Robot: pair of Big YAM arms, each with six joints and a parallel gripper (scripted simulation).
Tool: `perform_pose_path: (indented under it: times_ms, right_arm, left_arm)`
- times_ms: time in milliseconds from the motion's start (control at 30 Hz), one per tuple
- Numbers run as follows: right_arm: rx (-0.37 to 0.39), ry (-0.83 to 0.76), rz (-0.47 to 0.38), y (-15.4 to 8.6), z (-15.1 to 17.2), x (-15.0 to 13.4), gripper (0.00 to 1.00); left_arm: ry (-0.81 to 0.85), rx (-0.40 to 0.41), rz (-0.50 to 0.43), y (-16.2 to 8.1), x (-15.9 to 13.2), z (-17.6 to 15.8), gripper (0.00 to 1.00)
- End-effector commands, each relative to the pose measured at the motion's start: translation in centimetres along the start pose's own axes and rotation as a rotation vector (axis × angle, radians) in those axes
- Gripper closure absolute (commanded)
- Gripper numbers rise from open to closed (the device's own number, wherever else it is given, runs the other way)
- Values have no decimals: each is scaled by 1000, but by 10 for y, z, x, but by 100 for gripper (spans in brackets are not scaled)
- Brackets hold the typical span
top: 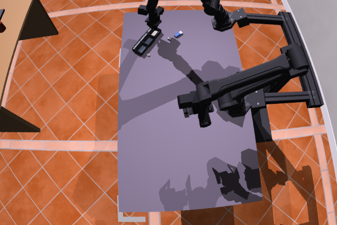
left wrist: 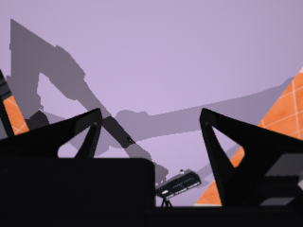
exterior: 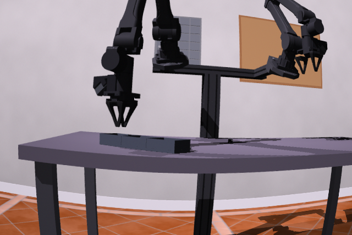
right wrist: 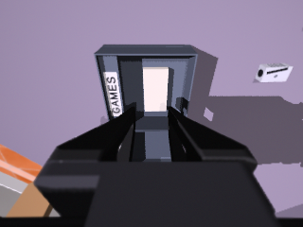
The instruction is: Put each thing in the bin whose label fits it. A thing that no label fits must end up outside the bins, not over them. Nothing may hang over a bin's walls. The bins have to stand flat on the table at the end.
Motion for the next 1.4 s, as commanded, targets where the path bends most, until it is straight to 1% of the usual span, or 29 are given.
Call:
perform_pose_path:
  times_ms: [0,367,400,467,533,567,633,667,767,833,1033,1100,1133,1367]
  right_arm:
    - [-11,-4,-6,6,-5,8,69]
    - [-2,-4,-2,4,-5,8,69]
    - [25,-73,14,-8,-8,-8,70]
    - [25,-173,13,-8,-24,-12,70]
    - [25,-173,13,-8,-24,-12,70]
    - [-9,-222,1,3,-43,-8,70]
    - [21,-289,9,-9,-49,-18,70]
    - [21,-317,8,-10,-57,-20,70]
    - [16,-404,1,-11,-81,-27,70]
    - [0,-466,-5,-4,-105,-27,70]
    - [-12,-663,-11,-5,-156,-38,70]
    - [-12,-663,-11,-5,-156,-38,70]
    - [-19,-749,-6,-5,-165,-39,70]
    - [1,-952,-15,-10,-224,-52,70]
  left_arm:
    - [-18,11,0,0,1,3,0]
    - [-18,11,0,0,1,3,0]
    - [-18,11,0,0,1,3,0]
    - [-18,11,0,0,1,3,0]
    - [-18,11,0,0,1,3,0]
    - [-18,11,0,0,1,3,0]
    - [-18,11,0,0,1,3,0]
    - [-18,11,0,0,1,3,0]
    - [-18,11,0,0,1,3,0]
    - [-18,11,0,0,1,3,0]
    - [-18,11,0,0,1,3,0]
    - [-18,11,0,0,1,3,0]
    - [-18,11,0,0,1,3,0]
    - [-18,11,0,0,1,3,0]
Point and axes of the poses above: on each arm, the point where the finger pads meet when closed, its own y axis out along the fingers, its own z axis across the jaws, x = y × z, the point moved 5 cm from there along -y, back along the fingers, and after that the axes turned 9 degrees about y, right-handed, at the moved point
